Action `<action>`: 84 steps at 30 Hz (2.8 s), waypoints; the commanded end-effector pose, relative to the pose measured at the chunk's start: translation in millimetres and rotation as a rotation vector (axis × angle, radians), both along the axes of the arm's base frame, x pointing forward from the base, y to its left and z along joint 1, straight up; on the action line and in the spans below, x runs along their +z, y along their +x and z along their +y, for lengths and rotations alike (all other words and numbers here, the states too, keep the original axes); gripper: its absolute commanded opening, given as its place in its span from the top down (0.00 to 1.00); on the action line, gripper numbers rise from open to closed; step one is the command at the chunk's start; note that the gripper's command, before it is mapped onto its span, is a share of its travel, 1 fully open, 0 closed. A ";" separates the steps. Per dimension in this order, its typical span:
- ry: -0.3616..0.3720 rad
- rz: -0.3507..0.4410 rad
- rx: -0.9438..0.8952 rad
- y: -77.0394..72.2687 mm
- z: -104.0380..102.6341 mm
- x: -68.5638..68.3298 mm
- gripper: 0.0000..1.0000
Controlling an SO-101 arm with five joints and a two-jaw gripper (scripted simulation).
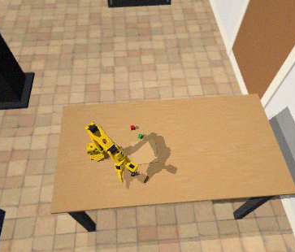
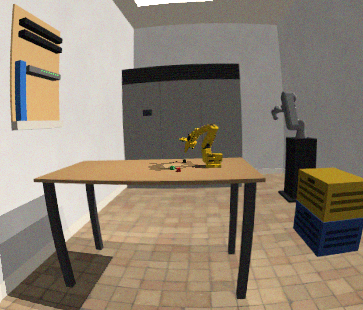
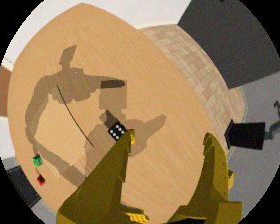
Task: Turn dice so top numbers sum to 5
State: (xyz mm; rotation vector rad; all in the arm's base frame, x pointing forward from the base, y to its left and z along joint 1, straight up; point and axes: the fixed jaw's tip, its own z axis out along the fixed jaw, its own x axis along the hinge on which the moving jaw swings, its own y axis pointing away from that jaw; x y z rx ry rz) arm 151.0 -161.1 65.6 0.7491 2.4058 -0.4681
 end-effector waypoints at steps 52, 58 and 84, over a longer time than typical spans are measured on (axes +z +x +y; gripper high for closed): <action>0.171 -0.035 -0.079 0.0 35.4 -17.2 0.72; 0.171 -0.035 -0.079 0.0 35.4 -17.2 0.72; 0.171 -0.035 -0.079 0.0 35.4 -17.2 0.72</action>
